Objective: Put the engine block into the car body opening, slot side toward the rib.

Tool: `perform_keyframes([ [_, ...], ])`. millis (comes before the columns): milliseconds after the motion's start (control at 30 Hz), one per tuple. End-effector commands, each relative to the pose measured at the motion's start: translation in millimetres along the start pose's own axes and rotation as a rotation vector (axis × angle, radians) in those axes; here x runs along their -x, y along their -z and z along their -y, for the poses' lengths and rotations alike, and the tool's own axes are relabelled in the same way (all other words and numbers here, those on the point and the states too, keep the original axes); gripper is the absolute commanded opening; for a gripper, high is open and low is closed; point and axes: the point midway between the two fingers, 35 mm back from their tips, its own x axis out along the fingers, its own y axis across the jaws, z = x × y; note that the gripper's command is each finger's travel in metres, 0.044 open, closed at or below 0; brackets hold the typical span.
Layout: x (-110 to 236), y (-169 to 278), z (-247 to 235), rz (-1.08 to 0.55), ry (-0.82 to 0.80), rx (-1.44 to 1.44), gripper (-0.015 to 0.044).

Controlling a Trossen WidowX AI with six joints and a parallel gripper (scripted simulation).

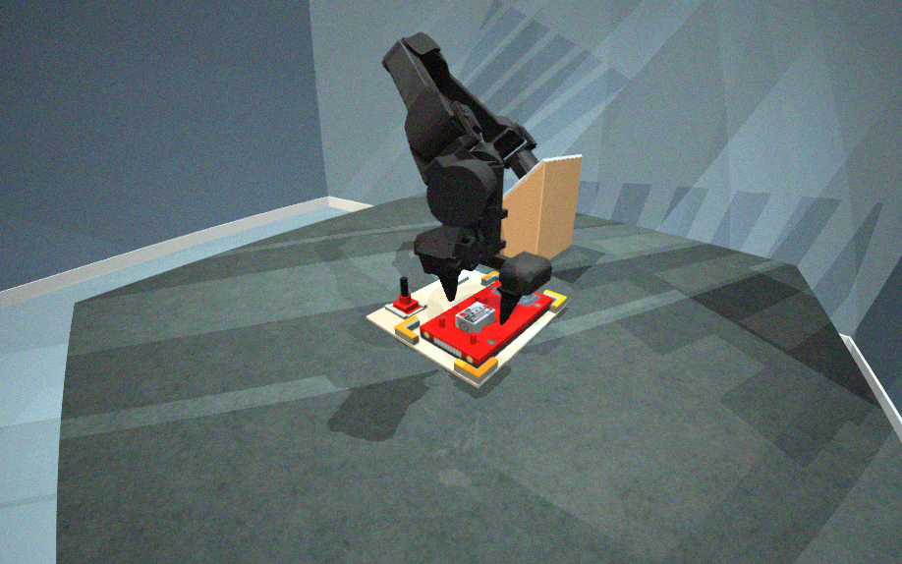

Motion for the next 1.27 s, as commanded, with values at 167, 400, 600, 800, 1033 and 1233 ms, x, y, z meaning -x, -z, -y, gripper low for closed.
perform_keyframes([
  [167,11.0,1.8,0.5,0.006,0.000,0.000,0.0388],
  [400,11.0,1.8,0.5,0.006,0.000,0.000,0.0204],
  [600,11.0,1.8,0.5,0.006,0.000,0.000,0.0046],
  [800,11.0,1.8,0.5,0.006,0.000,0.000,0.0000],
  [1033,10.9,1.8,0.5,0.006,0.000,0.000,0.0000],
  [1233,11.0,1.8,0.5,0.006,0.000,0.000,0.0000],
])
